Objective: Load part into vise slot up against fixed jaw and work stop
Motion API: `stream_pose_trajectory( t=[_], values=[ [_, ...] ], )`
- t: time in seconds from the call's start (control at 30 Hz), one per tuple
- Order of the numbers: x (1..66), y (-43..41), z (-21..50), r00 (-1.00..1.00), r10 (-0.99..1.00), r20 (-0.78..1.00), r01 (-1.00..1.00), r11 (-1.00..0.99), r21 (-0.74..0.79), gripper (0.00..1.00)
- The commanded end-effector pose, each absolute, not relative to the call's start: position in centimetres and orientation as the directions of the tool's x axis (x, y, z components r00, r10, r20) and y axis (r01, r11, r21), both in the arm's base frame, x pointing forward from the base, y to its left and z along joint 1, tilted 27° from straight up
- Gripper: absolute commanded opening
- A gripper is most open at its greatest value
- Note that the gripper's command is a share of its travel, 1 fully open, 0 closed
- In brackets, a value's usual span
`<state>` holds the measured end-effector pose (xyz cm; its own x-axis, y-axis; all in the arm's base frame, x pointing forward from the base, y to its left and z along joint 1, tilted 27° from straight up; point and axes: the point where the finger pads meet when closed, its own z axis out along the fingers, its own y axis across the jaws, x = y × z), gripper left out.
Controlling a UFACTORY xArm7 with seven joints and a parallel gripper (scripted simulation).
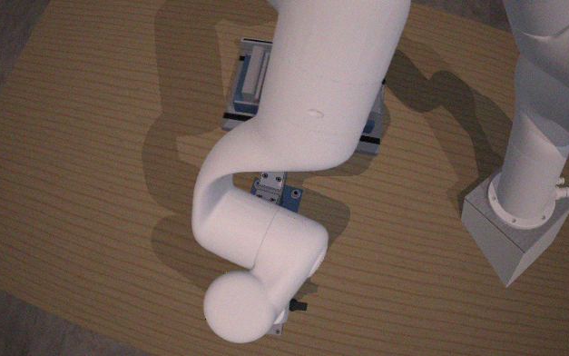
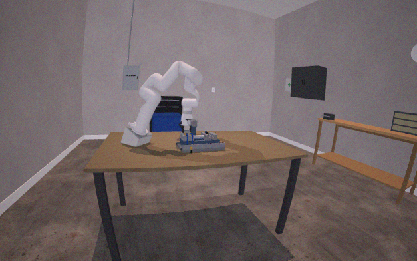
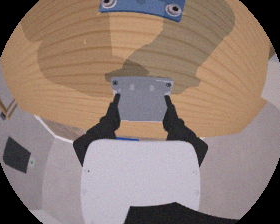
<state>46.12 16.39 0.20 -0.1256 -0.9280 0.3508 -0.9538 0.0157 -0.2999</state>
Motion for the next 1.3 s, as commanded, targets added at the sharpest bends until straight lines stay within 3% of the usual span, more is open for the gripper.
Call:
stream_pose_trajectory(
  t=[0.0, 1.27],
  values=[
    [46.2, 16.6, 0.3, -0.124, -0.929, 0.348, -0.953, 0.014, -0.302, 0.0],
    [45.0, 18.1, 4.0, -0.124, -0.929, 0.348, -0.953, 0.014, -0.302, 0.0]
  ],
)
